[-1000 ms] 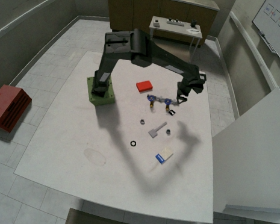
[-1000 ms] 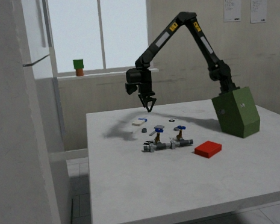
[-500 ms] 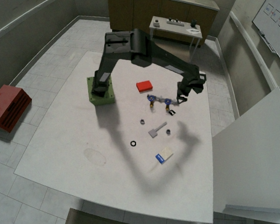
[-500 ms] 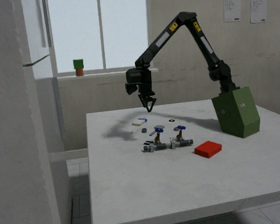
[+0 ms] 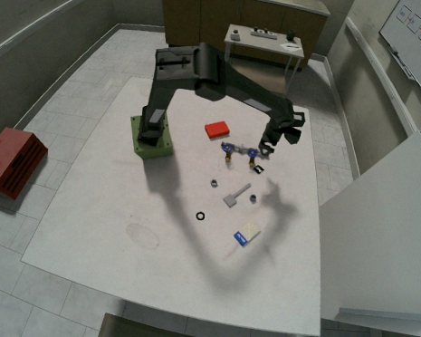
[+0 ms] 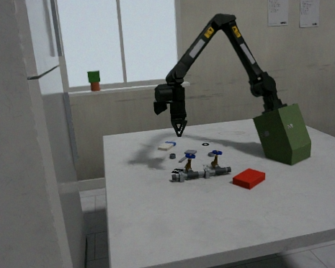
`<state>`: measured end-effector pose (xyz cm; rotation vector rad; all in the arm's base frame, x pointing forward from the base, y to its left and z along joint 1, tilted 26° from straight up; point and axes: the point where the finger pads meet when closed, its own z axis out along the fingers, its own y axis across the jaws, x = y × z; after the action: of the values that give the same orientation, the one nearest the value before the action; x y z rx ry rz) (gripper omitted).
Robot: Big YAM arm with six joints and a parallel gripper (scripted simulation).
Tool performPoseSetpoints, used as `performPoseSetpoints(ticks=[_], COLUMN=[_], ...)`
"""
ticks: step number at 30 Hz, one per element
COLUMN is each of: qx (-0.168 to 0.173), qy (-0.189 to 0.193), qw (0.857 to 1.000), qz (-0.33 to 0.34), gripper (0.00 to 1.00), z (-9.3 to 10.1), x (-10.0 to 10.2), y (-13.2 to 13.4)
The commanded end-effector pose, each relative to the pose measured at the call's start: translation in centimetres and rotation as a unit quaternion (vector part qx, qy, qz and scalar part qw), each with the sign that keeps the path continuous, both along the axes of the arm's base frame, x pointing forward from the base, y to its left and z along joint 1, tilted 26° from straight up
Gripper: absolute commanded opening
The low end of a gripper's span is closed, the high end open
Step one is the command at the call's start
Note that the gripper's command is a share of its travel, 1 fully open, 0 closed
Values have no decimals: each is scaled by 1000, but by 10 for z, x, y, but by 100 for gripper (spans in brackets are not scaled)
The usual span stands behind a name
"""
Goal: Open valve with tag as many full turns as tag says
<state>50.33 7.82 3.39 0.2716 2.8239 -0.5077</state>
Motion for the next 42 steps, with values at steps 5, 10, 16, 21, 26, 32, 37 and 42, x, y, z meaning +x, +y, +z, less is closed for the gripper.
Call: performPoseSetpoints(ticks=[5,10,16,21,26,32,37,42], qx=[72,109,152,170,165,166,169,170], qy=[-132,-191,-264,-287,-286,-286,-290,-294], qw=[968,917,832,804,801,801,798,795], qz=[-204,-334,-464,-492,-499,-499,-501,-503], gripper=[100,100,100,100,100,100,100,100], z=[-11,-51,-66,-57,-59,-59,-58,-62], x=[-12,-31,-42,-27,-29,-28,-25,-20], y=[10,9,9,15,8,8,6,-1])
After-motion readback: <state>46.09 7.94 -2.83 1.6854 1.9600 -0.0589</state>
